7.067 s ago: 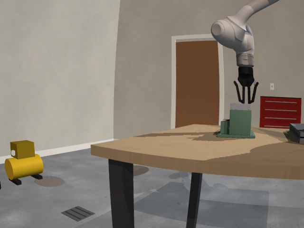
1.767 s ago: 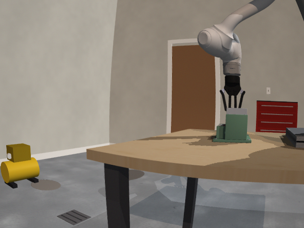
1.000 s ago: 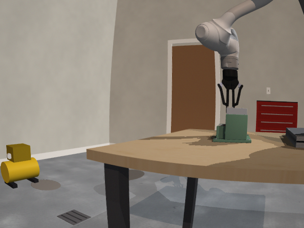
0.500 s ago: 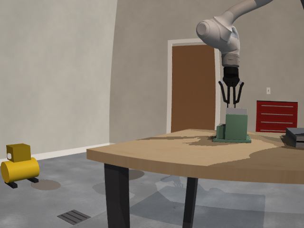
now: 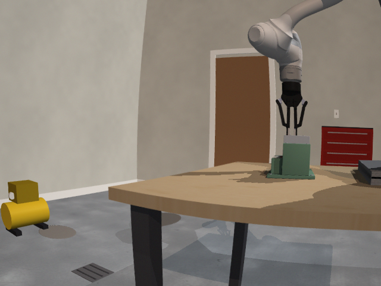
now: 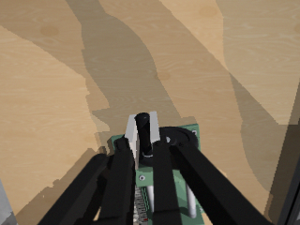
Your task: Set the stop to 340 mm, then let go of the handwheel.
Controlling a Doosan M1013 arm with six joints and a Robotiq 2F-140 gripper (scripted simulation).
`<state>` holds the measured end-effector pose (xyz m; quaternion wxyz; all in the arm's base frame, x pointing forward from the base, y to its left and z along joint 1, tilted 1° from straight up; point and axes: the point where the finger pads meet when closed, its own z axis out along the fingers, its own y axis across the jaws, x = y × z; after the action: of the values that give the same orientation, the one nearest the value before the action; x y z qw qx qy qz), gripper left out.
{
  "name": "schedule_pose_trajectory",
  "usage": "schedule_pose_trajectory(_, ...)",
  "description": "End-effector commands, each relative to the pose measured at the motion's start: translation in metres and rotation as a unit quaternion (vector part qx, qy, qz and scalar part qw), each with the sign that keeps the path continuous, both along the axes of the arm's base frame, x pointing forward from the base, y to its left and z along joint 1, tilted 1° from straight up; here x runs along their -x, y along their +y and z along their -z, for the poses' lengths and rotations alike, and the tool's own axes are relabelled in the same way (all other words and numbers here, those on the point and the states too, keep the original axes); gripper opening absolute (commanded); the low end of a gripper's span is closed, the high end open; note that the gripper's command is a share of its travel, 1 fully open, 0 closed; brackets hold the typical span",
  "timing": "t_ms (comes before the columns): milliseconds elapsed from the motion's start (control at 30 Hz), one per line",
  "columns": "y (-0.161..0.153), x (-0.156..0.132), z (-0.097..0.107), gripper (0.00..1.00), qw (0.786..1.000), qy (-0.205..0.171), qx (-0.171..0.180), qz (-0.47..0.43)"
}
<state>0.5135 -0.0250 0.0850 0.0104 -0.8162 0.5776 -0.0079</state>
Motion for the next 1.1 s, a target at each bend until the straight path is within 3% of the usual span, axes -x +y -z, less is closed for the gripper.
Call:
schedule_pose_trajectory(0,-0.001,0.008,-0.002,0.04,1.000,0.004,-0.001,0.000)
schedule_pose_trajectory(1067,-0.010,0.032,0.001,0.04,1.000,0.004,-0.001,0.000)
